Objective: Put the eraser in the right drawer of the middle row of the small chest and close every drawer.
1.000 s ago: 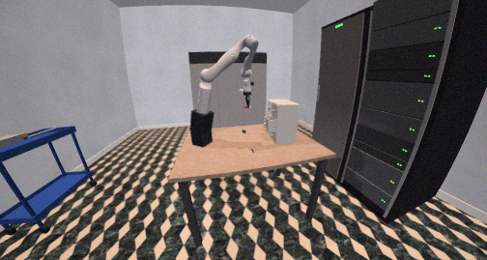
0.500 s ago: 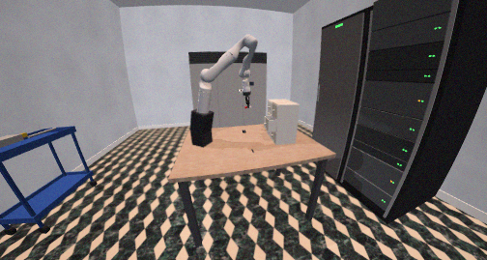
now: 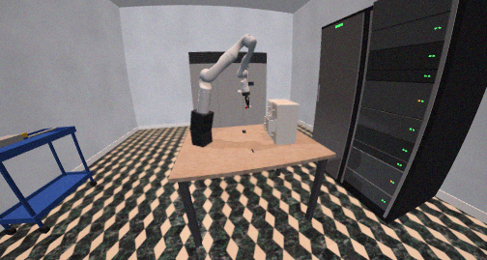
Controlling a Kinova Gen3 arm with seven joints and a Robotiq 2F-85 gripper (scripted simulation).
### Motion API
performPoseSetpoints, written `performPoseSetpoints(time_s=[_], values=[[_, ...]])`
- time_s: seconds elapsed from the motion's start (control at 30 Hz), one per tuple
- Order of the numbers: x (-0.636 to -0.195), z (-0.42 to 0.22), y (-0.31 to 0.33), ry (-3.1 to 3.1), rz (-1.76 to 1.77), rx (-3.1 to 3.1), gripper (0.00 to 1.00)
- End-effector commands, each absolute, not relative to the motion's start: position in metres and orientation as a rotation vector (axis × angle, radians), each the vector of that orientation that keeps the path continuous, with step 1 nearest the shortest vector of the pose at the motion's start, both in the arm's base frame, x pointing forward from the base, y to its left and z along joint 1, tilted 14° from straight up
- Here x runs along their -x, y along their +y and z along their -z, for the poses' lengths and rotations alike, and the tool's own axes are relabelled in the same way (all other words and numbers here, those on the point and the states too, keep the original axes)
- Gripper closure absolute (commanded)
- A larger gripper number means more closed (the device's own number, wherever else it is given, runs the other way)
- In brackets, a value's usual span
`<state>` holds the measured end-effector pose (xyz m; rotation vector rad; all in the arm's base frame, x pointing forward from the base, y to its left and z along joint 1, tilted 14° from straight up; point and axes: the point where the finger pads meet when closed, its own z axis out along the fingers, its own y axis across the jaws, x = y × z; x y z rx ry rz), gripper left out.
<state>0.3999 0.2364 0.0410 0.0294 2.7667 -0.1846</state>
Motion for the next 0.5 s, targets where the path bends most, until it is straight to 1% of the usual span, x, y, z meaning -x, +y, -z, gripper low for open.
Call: performPoseSetpoints(time_s=[0.0, 0.47], values=[[-0.3970, -0.0412, 0.2384, 2.756, 0.185, -0.015, 0.81], [-0.3964, -0.0406, 0.2383, 2.693, 0.183, -0.009, 0.81]])
